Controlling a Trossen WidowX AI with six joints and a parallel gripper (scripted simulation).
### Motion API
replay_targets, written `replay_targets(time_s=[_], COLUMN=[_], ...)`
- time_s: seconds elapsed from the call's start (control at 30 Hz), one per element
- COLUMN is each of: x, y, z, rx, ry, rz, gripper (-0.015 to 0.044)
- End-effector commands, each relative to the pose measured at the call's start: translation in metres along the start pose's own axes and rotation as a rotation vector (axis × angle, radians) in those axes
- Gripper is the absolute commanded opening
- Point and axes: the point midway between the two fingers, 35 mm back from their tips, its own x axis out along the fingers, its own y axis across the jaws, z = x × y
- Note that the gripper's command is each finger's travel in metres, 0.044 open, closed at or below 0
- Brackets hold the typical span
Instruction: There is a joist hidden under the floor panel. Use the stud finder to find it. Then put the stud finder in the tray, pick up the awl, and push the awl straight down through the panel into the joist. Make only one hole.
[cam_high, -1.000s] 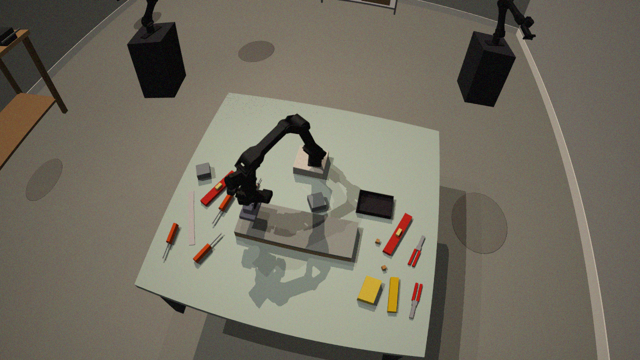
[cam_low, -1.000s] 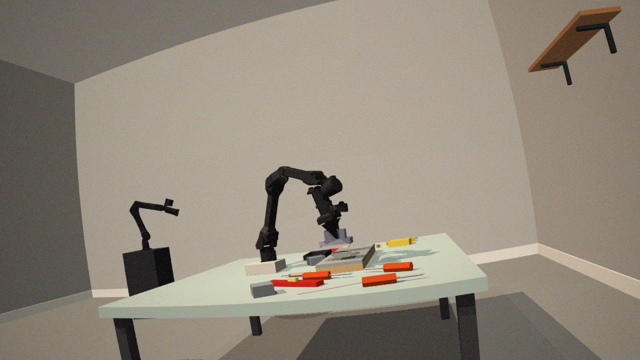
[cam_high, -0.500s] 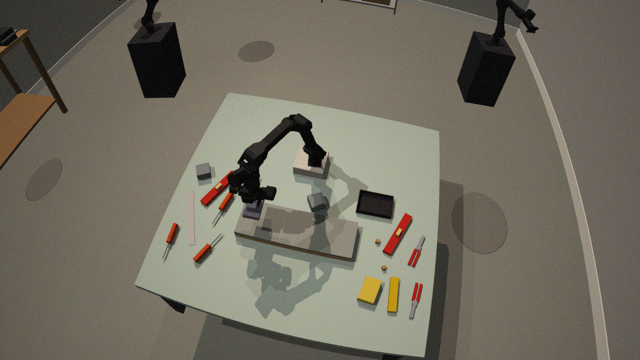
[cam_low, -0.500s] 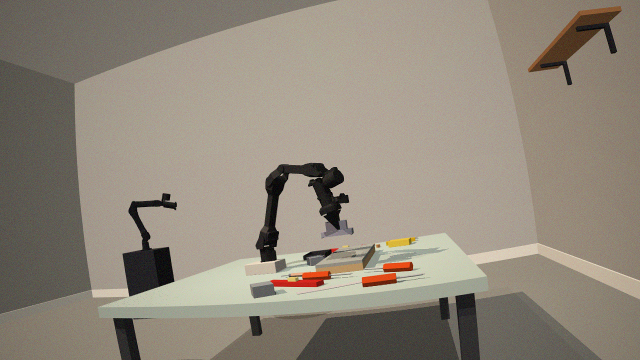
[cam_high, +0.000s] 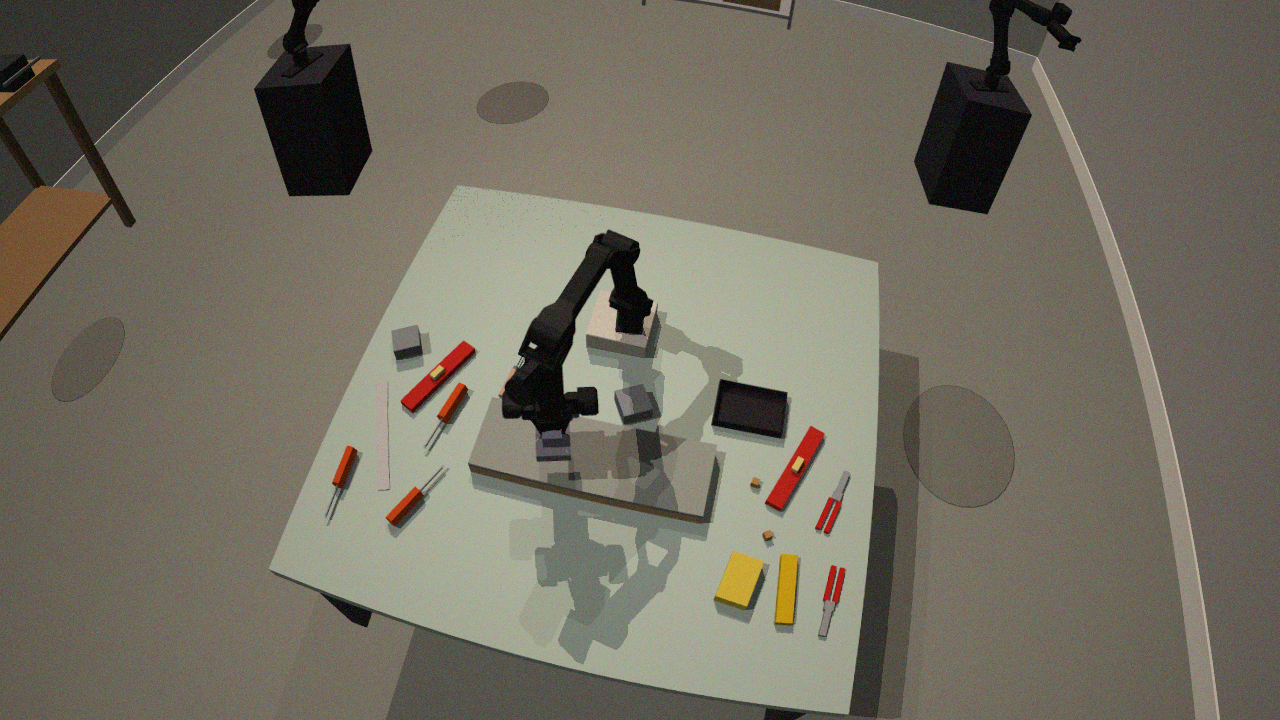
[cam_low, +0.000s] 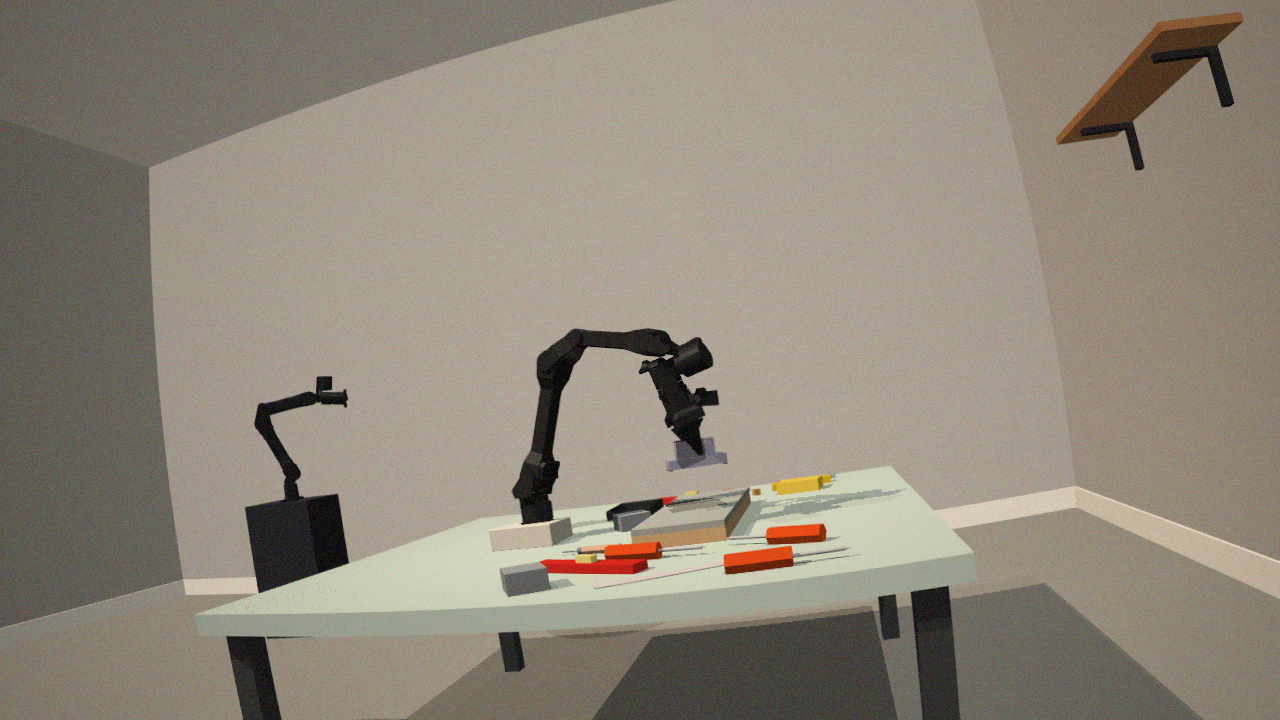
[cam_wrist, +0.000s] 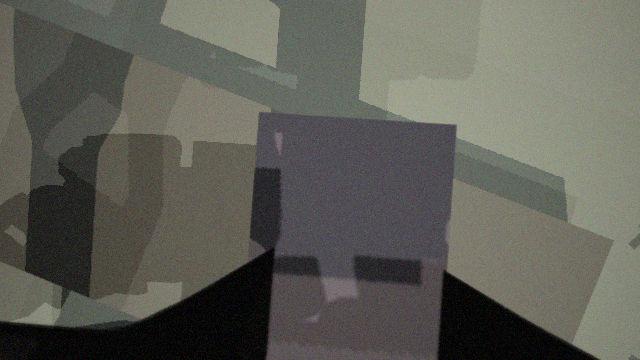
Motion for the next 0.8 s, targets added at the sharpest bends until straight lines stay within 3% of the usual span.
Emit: replay_targets(time_s=[0.0, 0.77], x=[0.003, 0.014], y=[0.031, 0.19], z=[0.012, 0.029], rx=[-0.075, -0.447], ry=[-0.007, -0.013], rz=[0.017, 0.131], gripper=[0.0, 0.0])
